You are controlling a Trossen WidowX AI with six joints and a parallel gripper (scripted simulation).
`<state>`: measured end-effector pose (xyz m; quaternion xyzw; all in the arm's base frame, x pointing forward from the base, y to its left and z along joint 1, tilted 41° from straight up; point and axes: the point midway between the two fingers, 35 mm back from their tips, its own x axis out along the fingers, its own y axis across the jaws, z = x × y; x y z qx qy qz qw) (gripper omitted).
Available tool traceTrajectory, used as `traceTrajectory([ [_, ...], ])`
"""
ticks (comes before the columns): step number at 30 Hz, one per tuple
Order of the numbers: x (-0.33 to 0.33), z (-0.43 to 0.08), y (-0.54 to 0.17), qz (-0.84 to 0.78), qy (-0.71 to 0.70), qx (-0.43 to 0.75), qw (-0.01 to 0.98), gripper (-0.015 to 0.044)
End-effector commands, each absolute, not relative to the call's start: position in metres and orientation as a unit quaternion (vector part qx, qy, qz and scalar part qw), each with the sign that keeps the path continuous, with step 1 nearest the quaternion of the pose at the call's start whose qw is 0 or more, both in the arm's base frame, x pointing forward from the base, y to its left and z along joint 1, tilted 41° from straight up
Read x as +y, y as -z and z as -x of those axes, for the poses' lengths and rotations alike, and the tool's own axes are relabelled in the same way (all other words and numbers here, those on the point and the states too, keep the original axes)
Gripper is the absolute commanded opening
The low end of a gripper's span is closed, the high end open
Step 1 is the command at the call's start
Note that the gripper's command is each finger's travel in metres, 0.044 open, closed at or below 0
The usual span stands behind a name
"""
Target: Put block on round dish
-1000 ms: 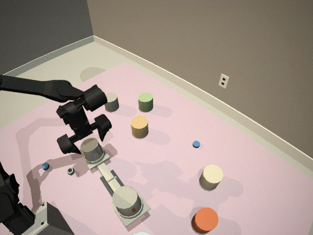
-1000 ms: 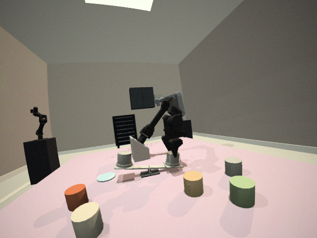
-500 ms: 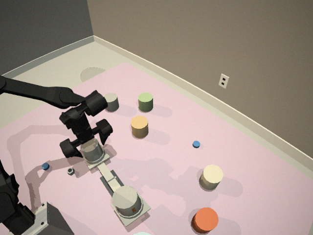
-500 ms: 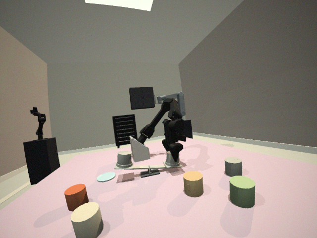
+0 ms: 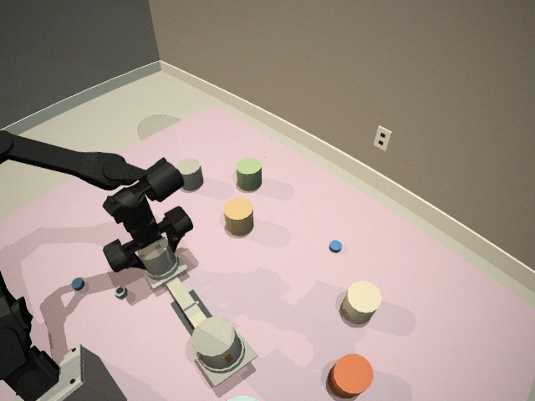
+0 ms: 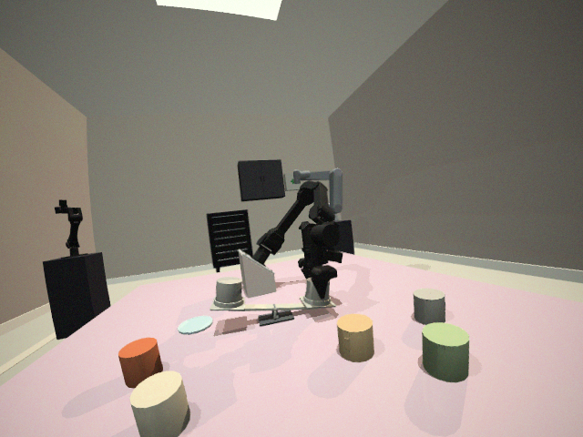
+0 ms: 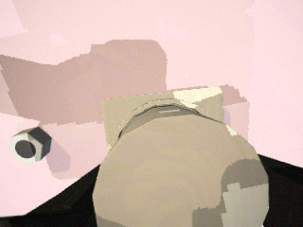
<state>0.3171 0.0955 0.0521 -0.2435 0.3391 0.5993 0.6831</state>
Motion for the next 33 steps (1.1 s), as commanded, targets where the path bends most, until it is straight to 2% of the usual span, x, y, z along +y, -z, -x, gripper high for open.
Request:
traceTrajectory([
  [1,0.096,-0.317,-0.052,0.243,-0.598,0.340,0.683,0.0242],
  [10,0.089,-0.319,-0.058,0.244,-0.598,0.341,0.683,0.0006],
  [33,0.069,-0.322,-0.078,0.246,-0.597,0.343,0.683,0.0000],
])
